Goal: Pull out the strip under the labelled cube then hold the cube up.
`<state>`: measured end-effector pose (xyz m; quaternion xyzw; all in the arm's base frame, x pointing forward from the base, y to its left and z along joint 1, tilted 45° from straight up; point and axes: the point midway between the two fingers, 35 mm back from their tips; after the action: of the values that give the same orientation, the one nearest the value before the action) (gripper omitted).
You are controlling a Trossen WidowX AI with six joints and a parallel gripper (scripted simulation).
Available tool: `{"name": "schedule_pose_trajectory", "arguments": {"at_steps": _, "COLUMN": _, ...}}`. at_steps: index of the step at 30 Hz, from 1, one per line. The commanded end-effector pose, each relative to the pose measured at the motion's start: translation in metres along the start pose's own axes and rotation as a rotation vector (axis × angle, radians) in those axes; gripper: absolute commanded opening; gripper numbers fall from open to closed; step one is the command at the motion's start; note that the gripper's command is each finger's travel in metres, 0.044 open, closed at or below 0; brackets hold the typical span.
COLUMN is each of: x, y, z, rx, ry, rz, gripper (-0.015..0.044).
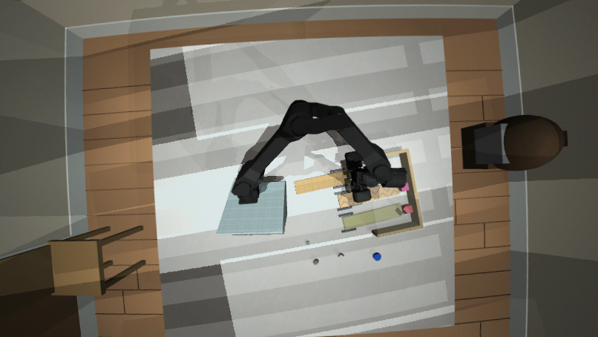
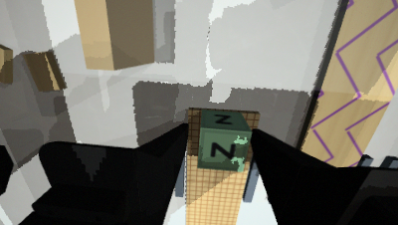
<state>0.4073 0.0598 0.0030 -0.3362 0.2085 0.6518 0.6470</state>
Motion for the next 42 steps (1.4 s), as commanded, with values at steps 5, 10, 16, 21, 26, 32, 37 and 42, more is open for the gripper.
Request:
{"name": "schedule_pose_trajectory", "arguments": {"at_steps": 5, "x": 0.000, "y": 0.000, "z": 0.000, "rx": 0.000, "ry": 0.000, "rz": -0.001, "gripper": 0.0125}}
{"name": "schedule_pose_trajectory", "arguments": {"at_steps": 10, "x": 0.000, "y": 0.000, "z": 0.000, "rx": 0.000, "ry": 0.000, "rz": -0.001, "gripper": 0.0072}}
{"name": "schedule_pose_trajectory", "arguments": {"at_steps": 16, "x": -0.013, "y": 0.015, "z": 0.000, "rx": 0.002, "ry": 0.000, "rz": 0.001, "gripper": 0.0000}}
{"name": "schedule_pose_trajectory", "arguments": {"at_steps": 21, "x": -0.030, "y": 0.038, "z": 0.000, "rx": 0.006, "ry": -0.001, "rz": 0.004, "gripper": 0.0000}}
{"name": "schedule_pose_trajectory", "arguments": {"at_steps": 26, "x": -0.042, "y": 0.059, "z": 0.002, "rx": 0.010, "ry": -0.004, "rz": 0.005, "gripper": 0.0000}}
{"name": "schedule_pose_trajectory", "arguments": {"at_steps": 32, "x": -0.043, "y": 0.069, "z": 0.002, "rx": 0.010, "ry": -0.004, "rz": 0.006, "gripper": 0.0000}}
{"name": "schedule_pose_trajectory", "arguments": {"at_steps": 37, "x": -0.043, "y": 0.087, "z": 0.003, "rx": 0.011, "ry": -0.004, "rz": 0.006, "gripper": 0.0000}}
{"name": "schedule_pose_trajectory", "arguments": {"at_steps": 42, "x": -0.043, "y": 0.103, "z": 0.004, "rx": 0.012, "ry": -0.005, "rz": 0.007, "gripper": 0.0000}}
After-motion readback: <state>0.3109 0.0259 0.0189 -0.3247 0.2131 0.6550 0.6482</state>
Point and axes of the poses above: the point midway between the two fingers, 35 mm back from their tips, its own x axis out along the fingers, its own z axis across the jaws, y = z × x, and after that the axes turned 2 degrees about -x, right-handed
